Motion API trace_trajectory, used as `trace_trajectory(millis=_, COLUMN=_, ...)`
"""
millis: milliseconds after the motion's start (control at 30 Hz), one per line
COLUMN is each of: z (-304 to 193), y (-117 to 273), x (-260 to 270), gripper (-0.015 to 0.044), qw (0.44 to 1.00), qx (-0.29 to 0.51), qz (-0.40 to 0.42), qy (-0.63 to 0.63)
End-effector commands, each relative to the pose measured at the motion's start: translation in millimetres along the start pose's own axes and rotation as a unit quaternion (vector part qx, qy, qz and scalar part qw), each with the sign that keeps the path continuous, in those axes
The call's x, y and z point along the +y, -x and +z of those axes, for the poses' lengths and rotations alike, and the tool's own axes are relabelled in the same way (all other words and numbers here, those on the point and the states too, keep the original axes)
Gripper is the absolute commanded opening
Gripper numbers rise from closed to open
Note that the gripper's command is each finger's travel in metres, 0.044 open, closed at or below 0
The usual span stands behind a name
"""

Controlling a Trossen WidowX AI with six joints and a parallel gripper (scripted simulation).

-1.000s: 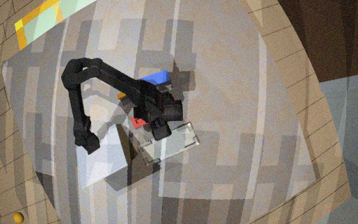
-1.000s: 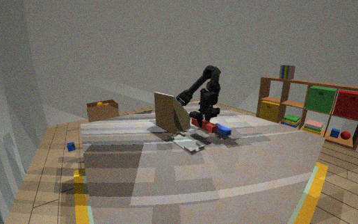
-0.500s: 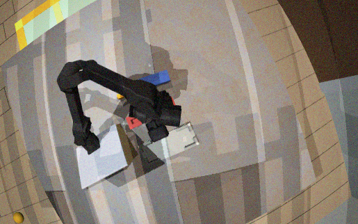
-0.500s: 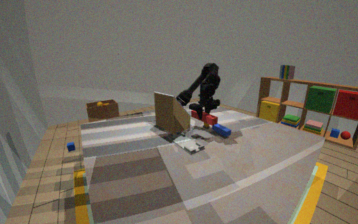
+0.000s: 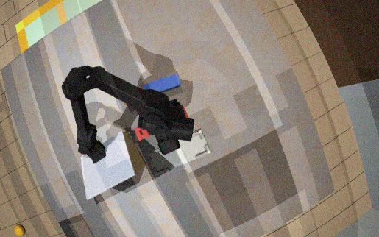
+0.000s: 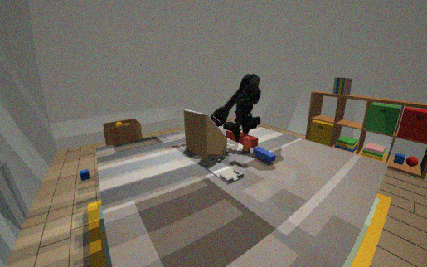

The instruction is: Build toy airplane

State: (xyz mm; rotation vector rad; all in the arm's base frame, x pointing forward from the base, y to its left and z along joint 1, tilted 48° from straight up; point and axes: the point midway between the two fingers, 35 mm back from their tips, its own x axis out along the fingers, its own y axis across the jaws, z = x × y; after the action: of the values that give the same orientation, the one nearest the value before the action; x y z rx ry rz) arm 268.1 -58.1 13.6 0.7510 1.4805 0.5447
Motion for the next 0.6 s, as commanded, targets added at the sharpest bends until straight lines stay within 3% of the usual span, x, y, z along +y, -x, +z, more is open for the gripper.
trace_trajectory(millis=0, z=1.5, y=-2.8, x=-14.2, gripper=0.0, qw=1.0, qx=-0.003, qz=-0.003, qy=0.002)
trace_trajectory(millis=567, z=-2.0, y=-27.1, x=-64.3, gripper=0.0, qw=1.0, qx=-0.004, qz=-0.005, qy=-0.002)
